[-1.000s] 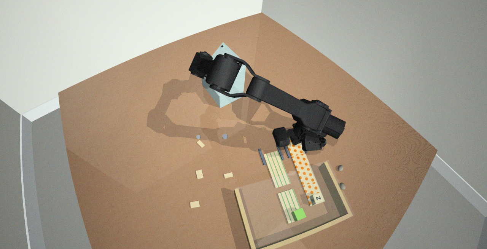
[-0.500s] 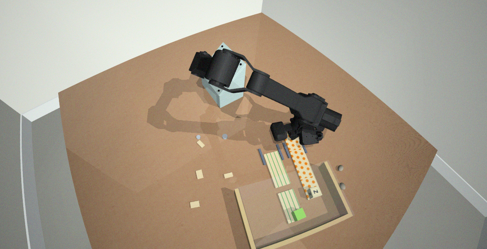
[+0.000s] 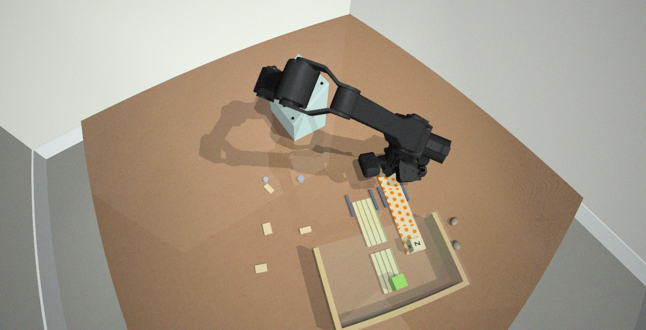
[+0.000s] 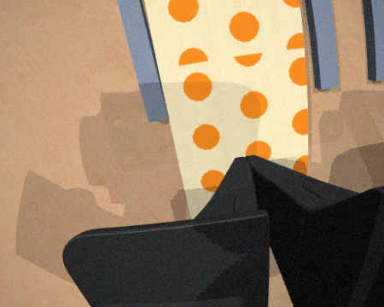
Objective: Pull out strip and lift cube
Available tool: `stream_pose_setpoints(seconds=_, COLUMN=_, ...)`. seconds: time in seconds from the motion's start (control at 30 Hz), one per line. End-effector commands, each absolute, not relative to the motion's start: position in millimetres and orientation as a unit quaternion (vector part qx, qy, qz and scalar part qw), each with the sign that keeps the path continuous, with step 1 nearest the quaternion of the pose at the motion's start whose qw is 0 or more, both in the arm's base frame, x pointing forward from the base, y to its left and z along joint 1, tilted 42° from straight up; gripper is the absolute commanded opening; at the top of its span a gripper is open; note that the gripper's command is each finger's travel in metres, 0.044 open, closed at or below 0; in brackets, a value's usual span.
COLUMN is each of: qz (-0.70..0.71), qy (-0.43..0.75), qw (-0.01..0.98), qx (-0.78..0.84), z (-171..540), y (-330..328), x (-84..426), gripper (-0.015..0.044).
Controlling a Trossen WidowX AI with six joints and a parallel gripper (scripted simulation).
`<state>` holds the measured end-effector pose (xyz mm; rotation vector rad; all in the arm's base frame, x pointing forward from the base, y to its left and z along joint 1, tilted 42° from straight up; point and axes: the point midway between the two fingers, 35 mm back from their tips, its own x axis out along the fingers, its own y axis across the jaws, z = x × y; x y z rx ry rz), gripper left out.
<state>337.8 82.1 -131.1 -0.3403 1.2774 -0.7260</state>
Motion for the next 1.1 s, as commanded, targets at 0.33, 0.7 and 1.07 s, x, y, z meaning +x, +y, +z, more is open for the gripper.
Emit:
stream_pose_setpoints(seconds=0.33, qz=-0.332, qy=0.587, qw=0.722, qx=-0.155, z=-140.8, y=82.4, x=310.5, gripper=0.0000)
stream_pose_setpoints(seconds=0.7, qz=-0.332, qy=0.587, qw=0.722, qx=-0.155, z=-145.2, y=84.9, x=293.4, gripper=0.0000)
stream_pose_setpoints(seconds=1.07, qz=-0.332, qy=0.587, qw=0.722, qx=-0.155, z=-149.5, y=87.5, x=276.3, gripper=0.0000)
